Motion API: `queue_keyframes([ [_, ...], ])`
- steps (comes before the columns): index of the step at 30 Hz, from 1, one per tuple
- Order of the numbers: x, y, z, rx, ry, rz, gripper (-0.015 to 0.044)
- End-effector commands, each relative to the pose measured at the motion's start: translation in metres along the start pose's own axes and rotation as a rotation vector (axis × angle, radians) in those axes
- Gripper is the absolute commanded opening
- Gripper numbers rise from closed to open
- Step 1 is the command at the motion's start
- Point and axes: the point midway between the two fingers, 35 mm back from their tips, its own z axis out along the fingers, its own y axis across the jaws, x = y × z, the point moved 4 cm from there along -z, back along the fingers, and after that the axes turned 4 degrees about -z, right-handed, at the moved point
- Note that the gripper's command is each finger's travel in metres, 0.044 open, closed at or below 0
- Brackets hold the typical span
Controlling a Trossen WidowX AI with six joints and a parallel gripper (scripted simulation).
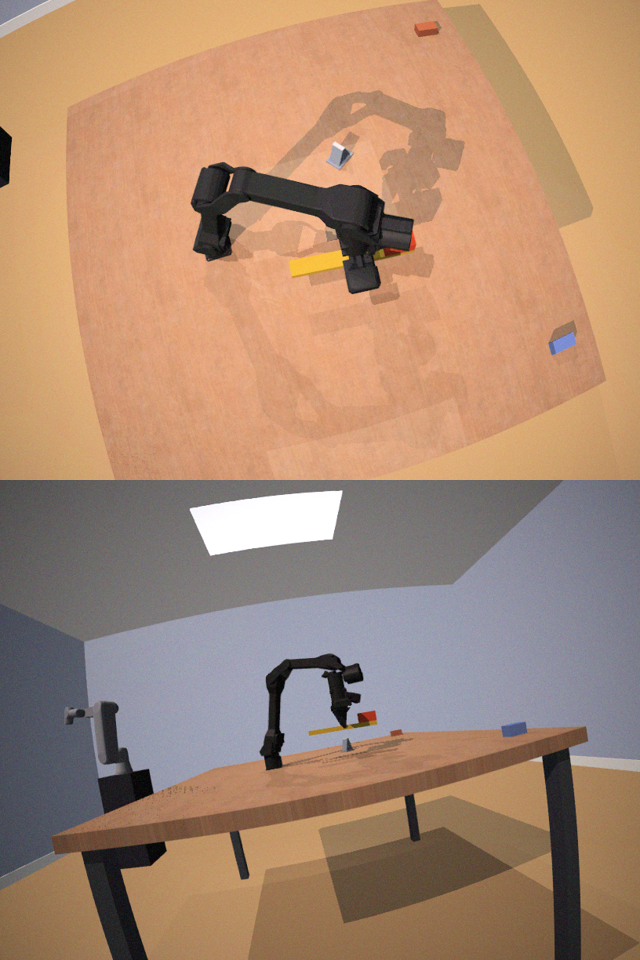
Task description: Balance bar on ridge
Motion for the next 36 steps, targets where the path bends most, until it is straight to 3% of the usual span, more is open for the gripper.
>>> queue_keyframes([
  [1, -0.005, 0.009, -0.004, 0.004, -0.004, -0.024, 0.0],
  [36, -0.041, 0.14, -0.006, -0.007, -0.008, -0.363, 0.0],
])
